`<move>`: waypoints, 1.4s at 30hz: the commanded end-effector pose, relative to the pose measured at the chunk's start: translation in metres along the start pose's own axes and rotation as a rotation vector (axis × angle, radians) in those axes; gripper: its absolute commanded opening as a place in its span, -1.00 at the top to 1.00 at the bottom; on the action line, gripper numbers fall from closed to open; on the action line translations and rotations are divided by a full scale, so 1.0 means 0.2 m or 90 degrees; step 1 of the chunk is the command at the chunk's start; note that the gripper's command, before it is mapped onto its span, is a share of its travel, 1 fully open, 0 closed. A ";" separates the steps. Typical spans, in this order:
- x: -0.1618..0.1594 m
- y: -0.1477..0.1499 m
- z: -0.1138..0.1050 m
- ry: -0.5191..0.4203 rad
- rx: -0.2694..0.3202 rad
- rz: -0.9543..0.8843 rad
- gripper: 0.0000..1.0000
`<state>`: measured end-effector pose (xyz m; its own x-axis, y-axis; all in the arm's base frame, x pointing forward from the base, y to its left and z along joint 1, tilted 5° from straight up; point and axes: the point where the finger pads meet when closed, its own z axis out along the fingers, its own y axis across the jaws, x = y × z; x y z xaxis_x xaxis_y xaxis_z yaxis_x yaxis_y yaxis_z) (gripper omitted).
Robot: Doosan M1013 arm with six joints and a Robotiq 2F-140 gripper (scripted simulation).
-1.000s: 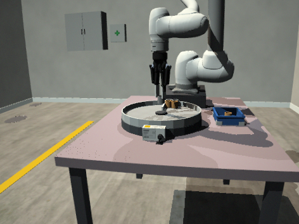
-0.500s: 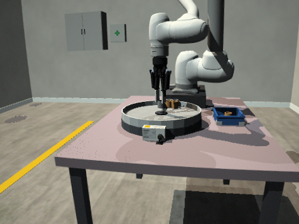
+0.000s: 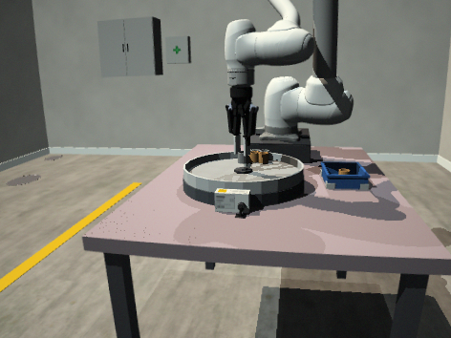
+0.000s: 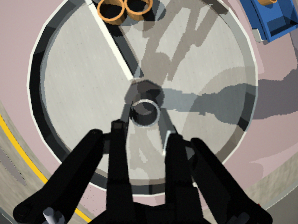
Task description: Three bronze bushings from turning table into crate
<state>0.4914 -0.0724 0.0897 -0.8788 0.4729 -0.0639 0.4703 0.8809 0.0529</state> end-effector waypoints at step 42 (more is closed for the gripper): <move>0.00 0.00 0.09 0.000 0.000 0.000 1.00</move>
<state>0.4928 -0.0722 0.0722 -0.8788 0.4729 -0.0639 0.4703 0.8809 0.0528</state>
